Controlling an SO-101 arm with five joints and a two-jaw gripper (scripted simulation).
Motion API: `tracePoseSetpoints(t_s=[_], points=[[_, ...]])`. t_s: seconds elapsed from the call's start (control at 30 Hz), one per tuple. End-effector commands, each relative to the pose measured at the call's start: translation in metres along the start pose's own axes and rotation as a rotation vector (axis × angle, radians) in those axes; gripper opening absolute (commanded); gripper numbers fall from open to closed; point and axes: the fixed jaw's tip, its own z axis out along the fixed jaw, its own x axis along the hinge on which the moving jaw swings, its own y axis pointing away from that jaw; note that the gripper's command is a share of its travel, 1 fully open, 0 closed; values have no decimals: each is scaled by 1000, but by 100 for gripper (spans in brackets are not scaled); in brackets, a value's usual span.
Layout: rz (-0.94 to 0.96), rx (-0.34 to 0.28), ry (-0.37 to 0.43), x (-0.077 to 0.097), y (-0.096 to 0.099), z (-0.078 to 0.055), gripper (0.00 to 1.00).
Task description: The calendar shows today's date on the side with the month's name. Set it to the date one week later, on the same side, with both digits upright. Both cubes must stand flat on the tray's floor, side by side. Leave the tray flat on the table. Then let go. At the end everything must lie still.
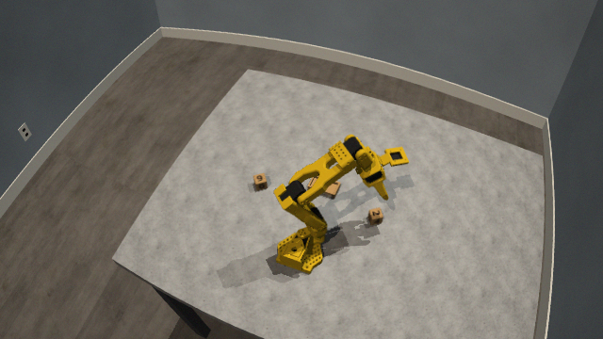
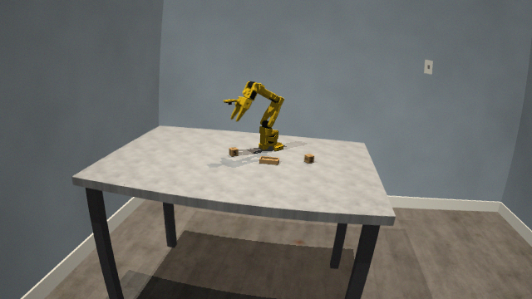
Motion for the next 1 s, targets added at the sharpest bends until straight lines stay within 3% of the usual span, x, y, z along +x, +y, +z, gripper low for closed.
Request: tracePoseSetpoints(t_s=[0.0, 0.57, 0.97], points=[[3, -20, -56, -6, 3, -10, 35], [-89, -16, -57, -4, 3, -9, 35], [-394, -5, -59, 0, 1, -6, 35]])
